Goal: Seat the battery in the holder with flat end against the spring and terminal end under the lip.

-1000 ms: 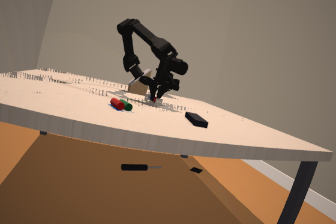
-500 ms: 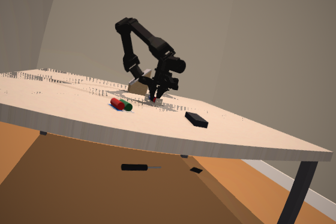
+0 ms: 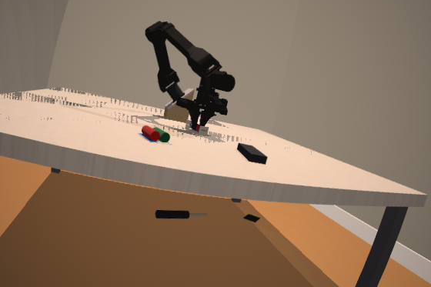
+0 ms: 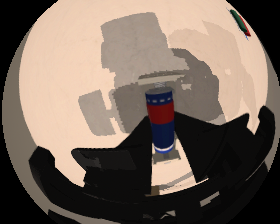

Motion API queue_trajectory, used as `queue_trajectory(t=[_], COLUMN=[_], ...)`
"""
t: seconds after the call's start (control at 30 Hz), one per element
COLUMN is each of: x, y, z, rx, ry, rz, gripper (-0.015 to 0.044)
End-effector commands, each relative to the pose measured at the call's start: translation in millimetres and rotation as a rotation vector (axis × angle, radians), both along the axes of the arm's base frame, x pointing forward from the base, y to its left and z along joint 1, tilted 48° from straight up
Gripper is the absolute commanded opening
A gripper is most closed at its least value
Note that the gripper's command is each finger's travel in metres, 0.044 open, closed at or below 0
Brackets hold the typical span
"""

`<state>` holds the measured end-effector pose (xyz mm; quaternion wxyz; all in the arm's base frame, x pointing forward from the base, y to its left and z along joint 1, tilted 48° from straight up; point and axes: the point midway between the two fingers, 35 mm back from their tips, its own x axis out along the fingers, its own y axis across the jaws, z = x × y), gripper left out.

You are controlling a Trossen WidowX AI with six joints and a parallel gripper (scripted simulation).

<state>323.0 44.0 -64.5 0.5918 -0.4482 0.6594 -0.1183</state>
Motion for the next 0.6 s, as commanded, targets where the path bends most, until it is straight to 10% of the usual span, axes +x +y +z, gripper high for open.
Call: queue_trajectory(t=[0.0, 0.57], x=[1.2, -5.7], y=[-1.5, -5.0], z=[0.6, 2.8], rx=[0.005, 0.014], ry=[-0.015, -0.021], rz=[0.009, 0.019], gripper=[0.0080, 0.0080])
